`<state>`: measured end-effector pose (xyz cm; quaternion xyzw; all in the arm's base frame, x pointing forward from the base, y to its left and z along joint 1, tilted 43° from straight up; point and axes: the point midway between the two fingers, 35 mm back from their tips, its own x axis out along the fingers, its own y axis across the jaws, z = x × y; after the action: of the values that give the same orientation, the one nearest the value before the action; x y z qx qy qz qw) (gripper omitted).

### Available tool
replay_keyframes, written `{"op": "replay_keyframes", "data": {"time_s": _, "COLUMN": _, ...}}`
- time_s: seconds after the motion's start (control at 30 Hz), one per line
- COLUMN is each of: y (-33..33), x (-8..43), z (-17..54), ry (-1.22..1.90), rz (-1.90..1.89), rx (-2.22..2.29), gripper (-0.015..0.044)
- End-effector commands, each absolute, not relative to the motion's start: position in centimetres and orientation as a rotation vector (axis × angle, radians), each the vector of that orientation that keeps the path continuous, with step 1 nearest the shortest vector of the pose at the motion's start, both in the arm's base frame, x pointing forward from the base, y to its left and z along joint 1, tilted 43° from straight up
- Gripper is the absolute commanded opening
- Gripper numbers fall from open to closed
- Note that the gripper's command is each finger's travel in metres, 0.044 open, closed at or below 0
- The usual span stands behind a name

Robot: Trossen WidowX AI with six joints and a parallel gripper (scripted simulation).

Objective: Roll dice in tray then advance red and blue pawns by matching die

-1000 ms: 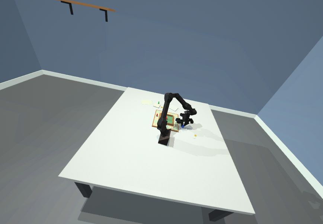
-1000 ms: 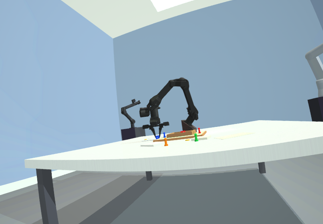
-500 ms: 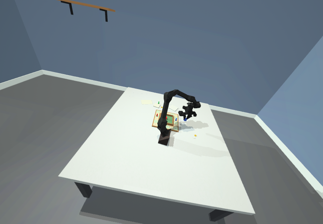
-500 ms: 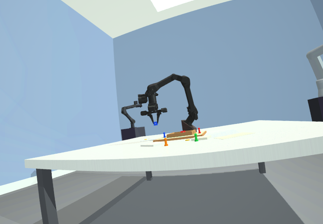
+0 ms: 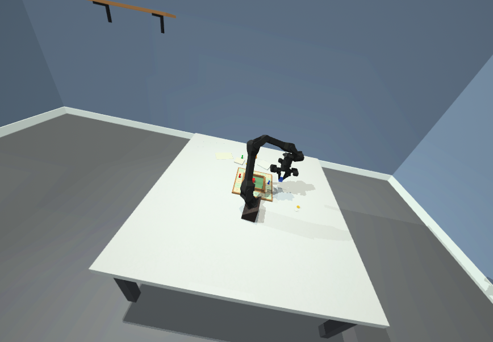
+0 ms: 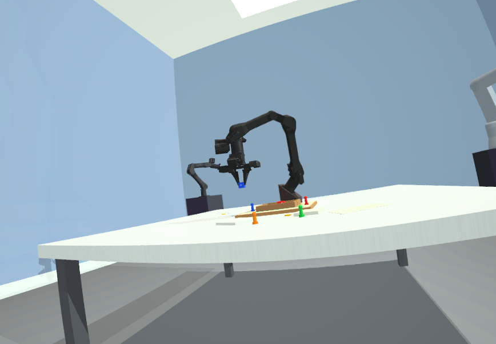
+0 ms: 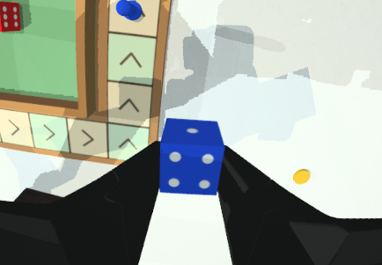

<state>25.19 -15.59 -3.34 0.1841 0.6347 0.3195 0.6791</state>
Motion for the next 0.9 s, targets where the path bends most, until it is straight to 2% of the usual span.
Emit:
{"op": "replay_keyframes", "data": {"time_s": 0.0, "y": -14.6, "x": 25.7, "z": -2.8, "ry": 1.466, "rz": 0.639, "rx": 0.500, "gripper": 0.0000}}
{"op": "replay_keyframes", "data": {"time_s": 0.57, "y": -11.2, "x": 28.0, "z": -0.8, "ry": 1.616, "rz": 0.284, "rx": 0.854, "gripper": 0.0000}}
{"op": "replay_keyframes", "data": {"time_s": 0.87, "y": -8.9, "x": 27.3, "z": 0.4, "ry": 1.679, "rz": 0.067, "rx": 1.064, "gripper": 0.0000}}
